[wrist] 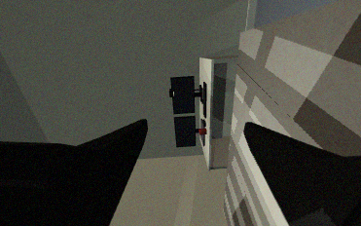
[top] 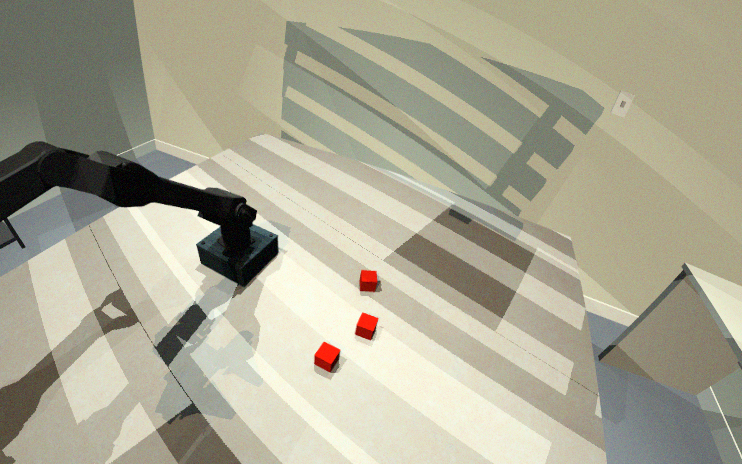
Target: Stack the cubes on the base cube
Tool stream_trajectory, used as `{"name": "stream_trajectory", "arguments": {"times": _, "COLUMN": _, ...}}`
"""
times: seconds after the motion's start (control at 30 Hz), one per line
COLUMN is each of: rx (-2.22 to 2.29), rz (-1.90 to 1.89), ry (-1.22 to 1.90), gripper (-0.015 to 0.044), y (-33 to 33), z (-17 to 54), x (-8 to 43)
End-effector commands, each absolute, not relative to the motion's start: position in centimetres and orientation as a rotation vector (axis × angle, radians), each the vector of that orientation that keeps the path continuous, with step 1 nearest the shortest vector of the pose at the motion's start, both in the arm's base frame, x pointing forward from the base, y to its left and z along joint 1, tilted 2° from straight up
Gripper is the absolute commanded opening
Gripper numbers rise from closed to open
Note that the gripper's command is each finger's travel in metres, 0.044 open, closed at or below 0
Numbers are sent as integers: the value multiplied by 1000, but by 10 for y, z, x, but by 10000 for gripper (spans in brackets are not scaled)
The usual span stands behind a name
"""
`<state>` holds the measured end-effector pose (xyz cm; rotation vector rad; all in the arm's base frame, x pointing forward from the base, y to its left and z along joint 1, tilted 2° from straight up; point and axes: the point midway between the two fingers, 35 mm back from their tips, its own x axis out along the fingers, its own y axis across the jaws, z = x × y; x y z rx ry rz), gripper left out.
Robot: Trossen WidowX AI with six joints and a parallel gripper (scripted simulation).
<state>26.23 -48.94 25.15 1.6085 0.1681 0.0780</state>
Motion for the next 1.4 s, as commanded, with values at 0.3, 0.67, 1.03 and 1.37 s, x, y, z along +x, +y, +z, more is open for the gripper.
{"name": "stream_trajectory", "arguments": {"times": 0.3, "rx": 1220, "rz": -4, "ry": 308, "gripper": 265, "y": -438, "z": 232, "x": 332}}
{"name": "stream_trajectory", "arguments": {"times": 0.67, "rx": 659, "rz": 34, "ry": 583, "gripper": 265, "y": -344, "z": 197, "x": 392}}
{"name": "stream_trajectory", "arguments": {"times": 1.03, "rx": 29, "rz": 269, "ry": 867, "gripper": 265, "y": -237, "z": 160, "x": 406}}
{"name": "stream_trajectory", "arguments": {"times": 1.37, "rx": -586, "rz": 650, "ry": 1055, "gripper": 265, "y": -150, "z": 133, "x": 379}}
